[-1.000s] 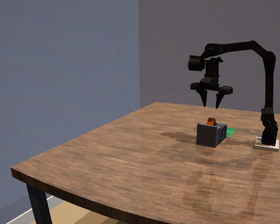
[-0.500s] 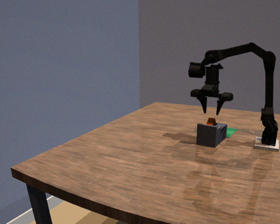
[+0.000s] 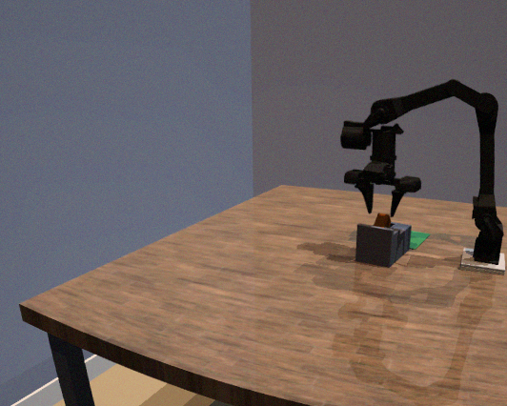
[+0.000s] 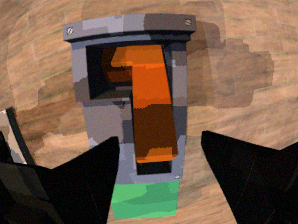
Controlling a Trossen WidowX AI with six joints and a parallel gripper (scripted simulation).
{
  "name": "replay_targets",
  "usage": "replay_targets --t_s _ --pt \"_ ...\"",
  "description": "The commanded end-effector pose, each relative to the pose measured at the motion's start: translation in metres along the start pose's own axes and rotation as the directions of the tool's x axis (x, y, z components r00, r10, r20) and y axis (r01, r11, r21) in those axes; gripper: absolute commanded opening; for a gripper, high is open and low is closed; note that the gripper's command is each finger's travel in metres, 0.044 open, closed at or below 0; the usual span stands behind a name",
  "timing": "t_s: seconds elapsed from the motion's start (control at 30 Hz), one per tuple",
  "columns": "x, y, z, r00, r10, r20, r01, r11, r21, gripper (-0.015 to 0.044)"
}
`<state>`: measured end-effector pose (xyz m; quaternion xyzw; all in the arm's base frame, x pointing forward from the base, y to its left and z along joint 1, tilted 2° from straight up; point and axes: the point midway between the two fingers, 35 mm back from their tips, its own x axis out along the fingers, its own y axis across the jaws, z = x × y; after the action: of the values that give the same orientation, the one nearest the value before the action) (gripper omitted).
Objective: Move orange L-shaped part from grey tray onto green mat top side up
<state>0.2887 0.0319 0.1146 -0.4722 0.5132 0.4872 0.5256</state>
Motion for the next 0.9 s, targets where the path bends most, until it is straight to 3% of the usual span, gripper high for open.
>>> replay_targets --t_s 0.0,0.57,0.73,0.87 --pt "0.009 0.002 -0.001 1.0 0.007 -0.006 -0.007 1.0 -0.003 0.028" --pt "0.031 0.003 -0.001 1.0 0.007 -0.006 -0.007 1.0 -0.003 0.028" --pt "0.027 0.001 0.0 1.0 0.003 0.0 -0.003 1.0 -0.002 0.0149" --pt "0.027 0.001 0.0 1.0 0.003 0.0 -0.003 1.0 -0.002 0.0122"
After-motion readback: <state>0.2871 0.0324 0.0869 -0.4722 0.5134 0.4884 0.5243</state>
